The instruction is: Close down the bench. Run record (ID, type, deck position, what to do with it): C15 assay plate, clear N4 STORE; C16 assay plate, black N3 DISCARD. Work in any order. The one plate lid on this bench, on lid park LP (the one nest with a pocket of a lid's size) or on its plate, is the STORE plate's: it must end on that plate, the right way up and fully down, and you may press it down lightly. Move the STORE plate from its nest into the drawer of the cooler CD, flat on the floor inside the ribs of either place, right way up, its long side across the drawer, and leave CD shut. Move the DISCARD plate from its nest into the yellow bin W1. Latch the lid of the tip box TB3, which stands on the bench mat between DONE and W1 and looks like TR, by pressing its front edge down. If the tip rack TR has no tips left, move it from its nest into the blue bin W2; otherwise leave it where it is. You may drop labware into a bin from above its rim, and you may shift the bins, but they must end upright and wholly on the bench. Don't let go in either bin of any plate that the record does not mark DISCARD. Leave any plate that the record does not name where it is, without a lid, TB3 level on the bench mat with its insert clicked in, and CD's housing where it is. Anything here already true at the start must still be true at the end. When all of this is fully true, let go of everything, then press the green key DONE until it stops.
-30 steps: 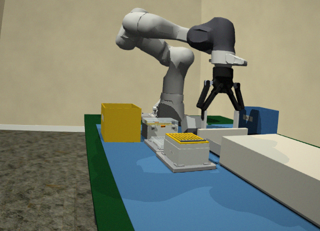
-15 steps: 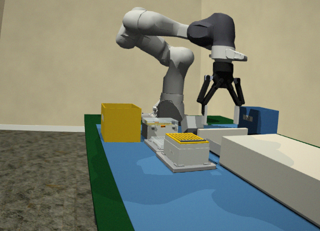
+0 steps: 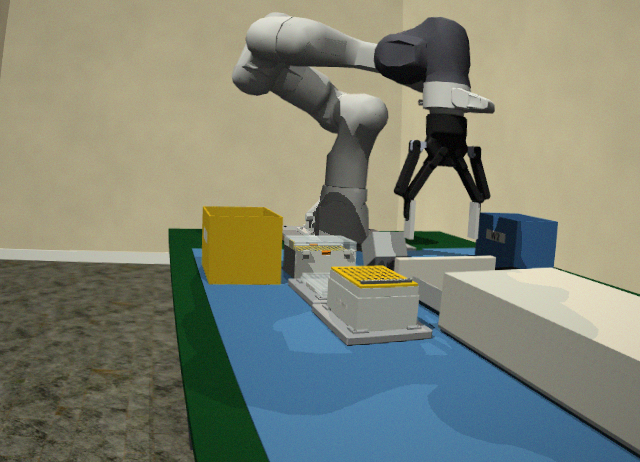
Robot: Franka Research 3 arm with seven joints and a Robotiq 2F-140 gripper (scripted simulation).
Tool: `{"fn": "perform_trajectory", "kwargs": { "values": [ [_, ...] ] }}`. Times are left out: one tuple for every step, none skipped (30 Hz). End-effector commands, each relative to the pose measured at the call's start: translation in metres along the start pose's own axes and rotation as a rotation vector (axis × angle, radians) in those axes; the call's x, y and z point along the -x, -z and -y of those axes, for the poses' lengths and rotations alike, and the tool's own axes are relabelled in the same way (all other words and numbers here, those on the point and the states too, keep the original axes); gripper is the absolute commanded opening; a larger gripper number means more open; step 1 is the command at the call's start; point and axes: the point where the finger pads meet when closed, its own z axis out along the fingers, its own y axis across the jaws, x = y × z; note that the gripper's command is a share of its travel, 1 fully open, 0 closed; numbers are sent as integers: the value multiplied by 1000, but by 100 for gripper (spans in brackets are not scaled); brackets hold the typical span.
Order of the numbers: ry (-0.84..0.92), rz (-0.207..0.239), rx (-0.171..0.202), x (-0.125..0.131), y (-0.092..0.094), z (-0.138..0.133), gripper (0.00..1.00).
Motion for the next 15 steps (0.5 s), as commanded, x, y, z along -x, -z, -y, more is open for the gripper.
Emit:
{"fn": "perform_trajectory", "kwargs": {
  "values": [
    [5,7,2,2,5,-2,87],
    [5,7,2,2,7,-2,87],
    [5,7,2,2,8,-2,87],
    [5,7,2,2,8,-2,87],
    [5,7,2,2,8,-2,87],
    [5,7,2,2,9,-2,87],
    [5,7,2,2,11,-2,87],
    [5,7,2,2,12,-2,87],
    [5,7,2,2,13,-2,87],
    [5,7,2,2,15,-2,87],
    [5,7,2,2,16,-2,87],
    [5,7,2,2,17,-2,87],
    [5,7,2,2,19,-2,87],
    [5,7,2,2,20,-2,87],
    [5,7,2,2,21,-2,87]
  ]
}}
